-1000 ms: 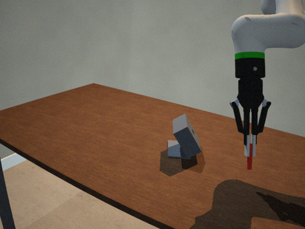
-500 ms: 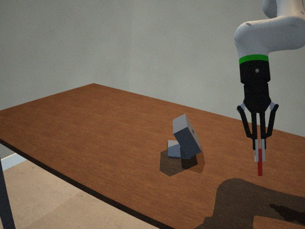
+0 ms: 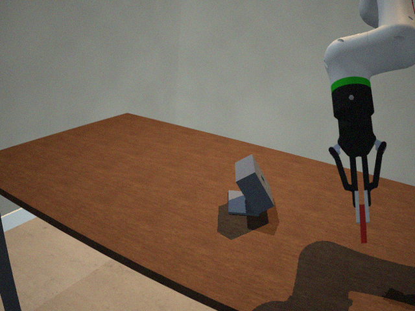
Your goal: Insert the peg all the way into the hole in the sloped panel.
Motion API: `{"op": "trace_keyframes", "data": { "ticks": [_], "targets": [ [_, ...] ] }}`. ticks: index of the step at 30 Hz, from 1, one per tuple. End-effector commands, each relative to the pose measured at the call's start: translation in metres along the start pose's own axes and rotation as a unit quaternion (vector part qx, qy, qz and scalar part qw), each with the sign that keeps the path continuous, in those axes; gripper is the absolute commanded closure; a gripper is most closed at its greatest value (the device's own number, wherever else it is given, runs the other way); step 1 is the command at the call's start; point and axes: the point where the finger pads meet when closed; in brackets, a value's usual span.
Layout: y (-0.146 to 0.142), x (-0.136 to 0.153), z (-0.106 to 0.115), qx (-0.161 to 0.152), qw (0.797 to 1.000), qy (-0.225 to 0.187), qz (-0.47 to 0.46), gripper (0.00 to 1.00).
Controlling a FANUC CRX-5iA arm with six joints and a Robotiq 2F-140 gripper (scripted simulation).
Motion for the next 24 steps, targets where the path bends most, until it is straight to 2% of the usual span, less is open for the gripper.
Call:
{"op": "trace_keyframes", "data": {
  "ticks": [1,13,15,24],
  "targets": [
    [-0.003,-0.006,-0.001,-0.002,1.000,0.017,-0.022,1.00],
    [-0.009,-0.030,-0.002,-0.006,0.989,0.086,-0.119,1.00],
    [-0.009,-0.030,-0.002,-0.006,0.989,0.086,-0.119,1.00],
    [-0.008,-0.045,0.001,-0.007,0.972,0.135,-0.193,1.00]
  ]
}}
Point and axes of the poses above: the point where the finger pads meet when closed, its own z axis back along the fingers, its own y axis across the jaws, x = y × z
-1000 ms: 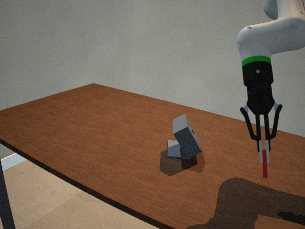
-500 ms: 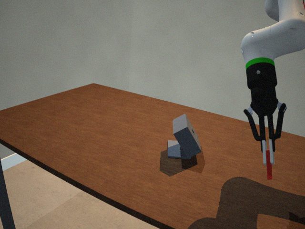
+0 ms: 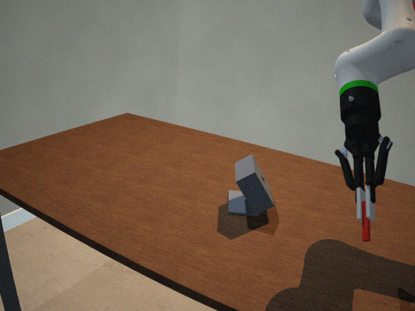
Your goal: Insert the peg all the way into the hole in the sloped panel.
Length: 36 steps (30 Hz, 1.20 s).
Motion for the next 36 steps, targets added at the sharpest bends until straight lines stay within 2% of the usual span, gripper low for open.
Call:
{"op": "trace_keyframes", "data": {
  "ticks": [1,11,23,25,36],
  "targets": [
    [-0.001,-0.006,0.000,0.000,0.999,0.021,-0.030,1.00],
    [0.000,-0.019,0.003,0.001,0.993,0.065,-0.097,1.00],
    [0.010,-0.036,0.013,0.008,0.972,0.130,-0.196,1.00],
    [0.010,-0.036,0.013,0.008,0.972,0.130,-0.196,1.00],
    [0.027,-0.046,0.026,0.018,0.940,0.187,-0.284,1.00]
  ]
}}
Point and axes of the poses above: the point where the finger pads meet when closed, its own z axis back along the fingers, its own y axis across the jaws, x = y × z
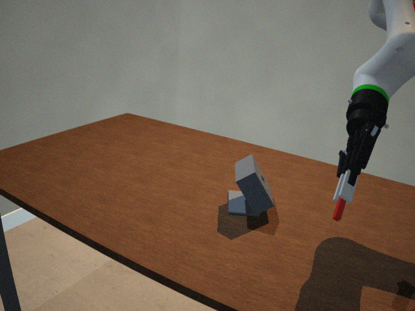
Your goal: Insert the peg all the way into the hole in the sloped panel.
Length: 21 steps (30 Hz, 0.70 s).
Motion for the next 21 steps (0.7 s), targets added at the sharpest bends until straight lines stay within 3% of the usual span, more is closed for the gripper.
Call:
{"op": "trace_keyframes", "data": {
  "ticks": [1,21],
  "targets": [
    [0.003,-0.007,0.003,0.005,0.999,0.021,-0.030,1.00],
    [0.034,-0.037,0.029,0.028,0.977,0.124,-0.172,1.00]
  ]
}}
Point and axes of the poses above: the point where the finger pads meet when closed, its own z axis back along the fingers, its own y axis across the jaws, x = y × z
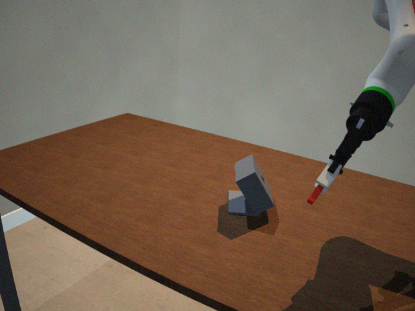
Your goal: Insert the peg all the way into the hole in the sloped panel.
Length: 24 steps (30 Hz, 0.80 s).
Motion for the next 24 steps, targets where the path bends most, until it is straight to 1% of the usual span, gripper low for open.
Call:
{"op": "trace_keyframes", "data": {
  "ticks": [1,2,10,17,19,24],
  "targets": [
    [0.004,-0.006,0.003,0.004,1.000,0.016,-0.021,1.00],
    [0.004,-0.006,0.003,0.004,1.000,0.016,-0.021,1.00],
    [0.019,-0.024,0.016,0.017,0.995,0.064,-0.081,1.00],
    [0.035,-0.038,0.030,0.029,0.985,0.106,-0.131,1.00],
    [0.035,-0.038,0.030,0.029,0.985,0.106,-0.131,1.00],
    [0.047,-0.047,0.042,0.038,0.976,0.136,-0.166,1.00]
  ]
}}
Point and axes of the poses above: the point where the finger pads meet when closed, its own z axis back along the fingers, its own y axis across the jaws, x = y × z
